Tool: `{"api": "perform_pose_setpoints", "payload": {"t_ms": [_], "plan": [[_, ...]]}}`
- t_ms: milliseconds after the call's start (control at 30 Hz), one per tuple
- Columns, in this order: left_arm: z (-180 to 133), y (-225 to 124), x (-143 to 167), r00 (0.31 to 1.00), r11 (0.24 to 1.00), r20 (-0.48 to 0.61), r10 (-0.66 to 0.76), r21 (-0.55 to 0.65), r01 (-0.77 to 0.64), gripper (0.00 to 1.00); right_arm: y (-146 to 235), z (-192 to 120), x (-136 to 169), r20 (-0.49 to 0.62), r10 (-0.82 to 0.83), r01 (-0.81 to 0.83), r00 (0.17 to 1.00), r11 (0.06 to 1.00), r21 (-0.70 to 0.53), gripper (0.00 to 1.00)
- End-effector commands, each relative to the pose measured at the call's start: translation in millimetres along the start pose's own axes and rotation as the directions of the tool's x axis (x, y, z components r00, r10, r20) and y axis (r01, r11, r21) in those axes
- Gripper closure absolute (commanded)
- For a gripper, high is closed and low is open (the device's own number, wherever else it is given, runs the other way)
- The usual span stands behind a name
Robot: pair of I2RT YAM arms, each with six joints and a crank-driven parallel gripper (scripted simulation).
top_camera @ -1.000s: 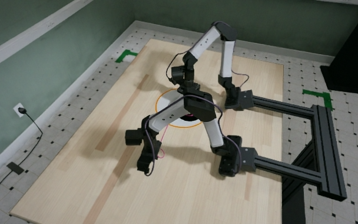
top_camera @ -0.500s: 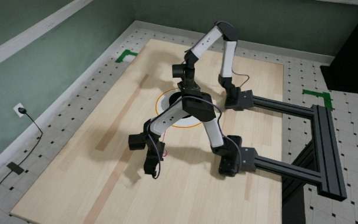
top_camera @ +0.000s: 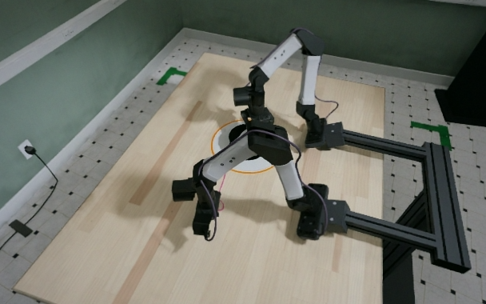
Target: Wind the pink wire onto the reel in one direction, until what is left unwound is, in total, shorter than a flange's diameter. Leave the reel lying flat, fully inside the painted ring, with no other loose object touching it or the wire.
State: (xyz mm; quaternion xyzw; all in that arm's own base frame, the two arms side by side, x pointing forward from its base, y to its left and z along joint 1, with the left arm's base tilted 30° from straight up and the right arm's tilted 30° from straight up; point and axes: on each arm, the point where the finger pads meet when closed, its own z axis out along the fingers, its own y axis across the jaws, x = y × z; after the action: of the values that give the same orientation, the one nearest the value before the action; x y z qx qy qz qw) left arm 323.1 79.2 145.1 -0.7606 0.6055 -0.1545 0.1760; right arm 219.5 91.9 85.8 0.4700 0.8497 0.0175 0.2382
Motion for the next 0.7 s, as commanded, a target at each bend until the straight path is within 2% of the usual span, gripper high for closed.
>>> {"api": "perform_pose_setpoints", "payload": {"t_ms": [0,300,467,567,633,667], "plan": [[-2.9,-3.7,-7.4,1.0,1.0,0.014,-0.006,0.016,0.006,1.0,7.9,-41.5,-10.9,0.027,0.034,-0.034,0.999,0.999,-0.028,0.15],[-0.9,0.8,-7.5,1.0,1.0,0.015,0.0,0.015,0.0,1.0,4.9,-35.2,-10.0,0.029,-0.015,0.016,0.999,1.0,-0.027,0.15],[-0.9,1.5,-7.7,1.0,1.0,0.015,-0.001,0.015,0.001,1.0,18.1,-30.1,-21.8,0.035,-0.272,0.273,0.962,0.962,-0.019,0.15],[-1.4,0.9,-7.9,1.0,1.0,0.015,-0.001,0.015,0.001,1.0,31.9,-29.6,-27.1,0.039,-0.52,0.52,0.853,0.854,-0.009,0.15],[-1.4,0.9,-7.9,1.0,1.0,0.015,-0.001,0.015,0.001,1.0,31.9,-29.6,-27.1,0.039,-0.52,0.52,0.853,0.854,-0.009,0.15],[-1.6,0.7,-8.0,1.0,1.0,0.015,-0.001,0.015,0.001,1.0,32.1,-29.7,-29.4,0.039,-0.607,0.607,0.794,0.795,-0.005,0.15]]}}
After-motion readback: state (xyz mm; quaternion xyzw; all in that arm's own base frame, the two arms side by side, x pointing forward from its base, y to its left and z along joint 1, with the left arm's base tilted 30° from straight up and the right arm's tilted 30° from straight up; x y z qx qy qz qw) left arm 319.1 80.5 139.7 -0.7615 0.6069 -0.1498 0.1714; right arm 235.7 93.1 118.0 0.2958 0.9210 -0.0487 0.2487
